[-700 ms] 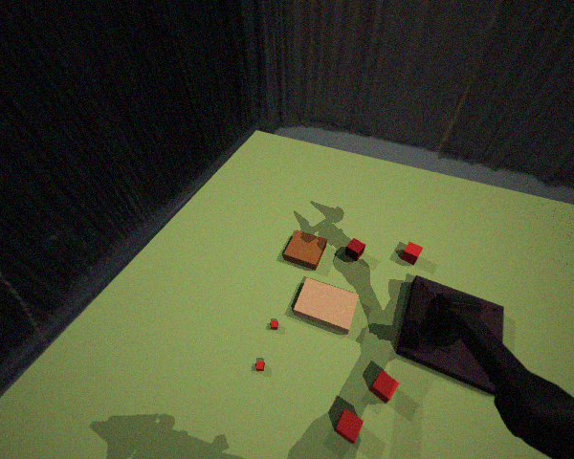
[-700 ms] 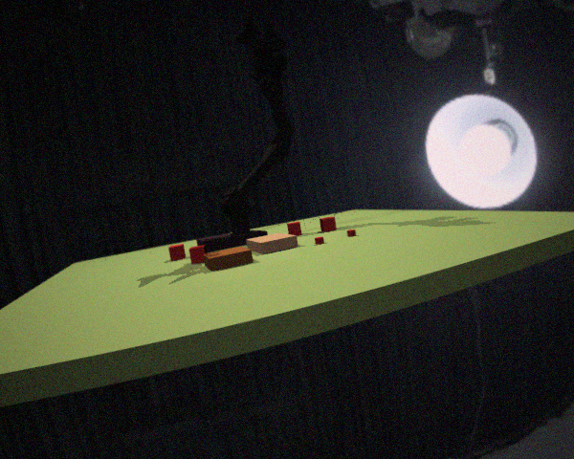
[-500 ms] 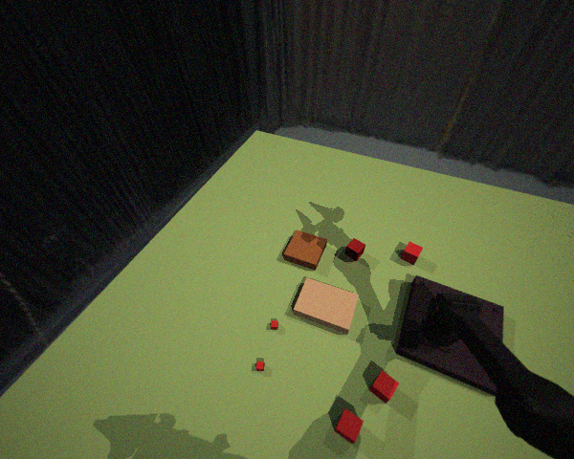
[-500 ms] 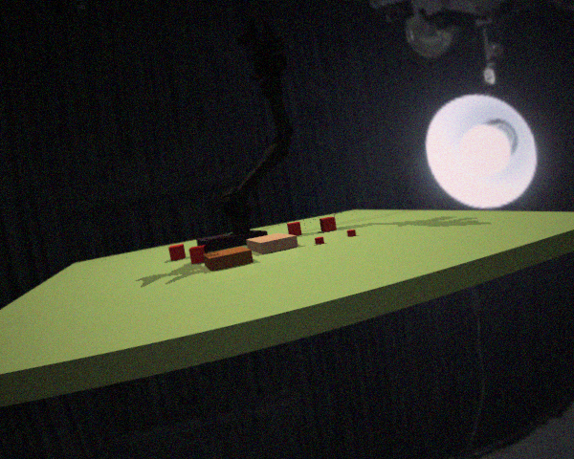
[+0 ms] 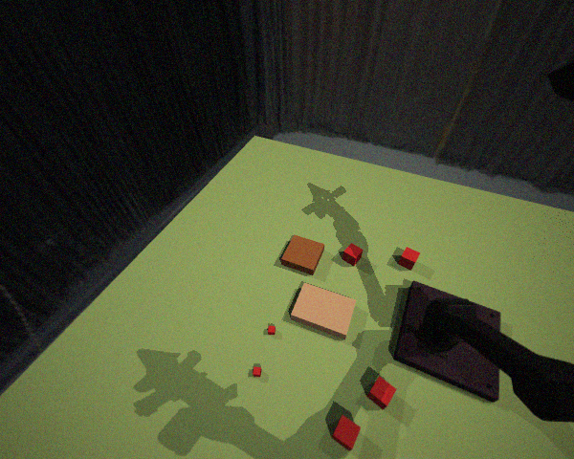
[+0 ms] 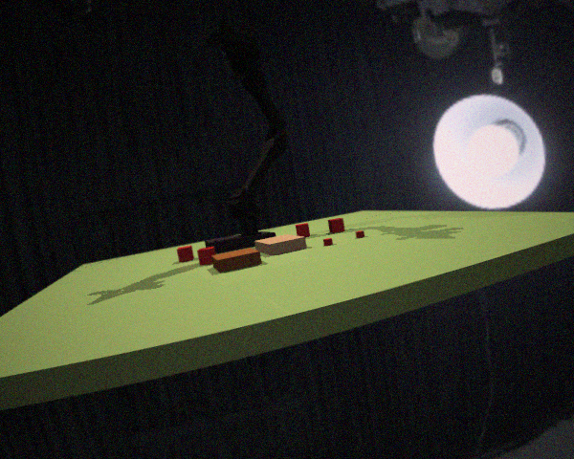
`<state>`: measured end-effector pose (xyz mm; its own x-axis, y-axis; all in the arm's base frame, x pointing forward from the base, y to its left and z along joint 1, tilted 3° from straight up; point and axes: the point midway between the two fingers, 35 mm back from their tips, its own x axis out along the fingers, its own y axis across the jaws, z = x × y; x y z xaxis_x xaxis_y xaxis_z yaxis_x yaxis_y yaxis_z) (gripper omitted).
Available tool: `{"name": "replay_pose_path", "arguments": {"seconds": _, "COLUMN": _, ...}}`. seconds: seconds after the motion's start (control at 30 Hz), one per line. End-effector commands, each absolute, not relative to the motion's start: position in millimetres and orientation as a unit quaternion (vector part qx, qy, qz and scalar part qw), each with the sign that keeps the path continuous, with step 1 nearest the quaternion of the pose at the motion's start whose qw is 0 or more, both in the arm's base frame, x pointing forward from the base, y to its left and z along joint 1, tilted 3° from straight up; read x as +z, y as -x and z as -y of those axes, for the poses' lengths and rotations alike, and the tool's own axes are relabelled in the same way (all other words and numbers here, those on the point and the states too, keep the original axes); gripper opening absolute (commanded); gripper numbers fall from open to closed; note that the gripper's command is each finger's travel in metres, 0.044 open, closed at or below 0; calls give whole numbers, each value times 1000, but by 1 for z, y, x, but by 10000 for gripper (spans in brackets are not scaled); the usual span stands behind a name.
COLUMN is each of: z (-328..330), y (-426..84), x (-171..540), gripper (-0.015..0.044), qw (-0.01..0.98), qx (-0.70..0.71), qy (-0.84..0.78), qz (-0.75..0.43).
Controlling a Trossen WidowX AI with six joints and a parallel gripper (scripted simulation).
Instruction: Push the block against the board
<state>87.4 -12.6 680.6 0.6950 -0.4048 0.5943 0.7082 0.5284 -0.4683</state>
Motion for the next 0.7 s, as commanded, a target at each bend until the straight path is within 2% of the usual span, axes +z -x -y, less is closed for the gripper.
{"name": "replay_pose_path", "arguments": {"seconds": 0.0, "z": 45, "y": -98, "x": 669, "gripper": 0, "qw": 859, "qx": -336, "qy": 342, "qz": 183}}
{"name": "replay_pose_path", "arguments": {"seconds": 0.67, "z": 159, "y": -180, "x": 578, "gripper": 0, "qw": 910, "qx": -286, "qy": 301, "qz": 11}}
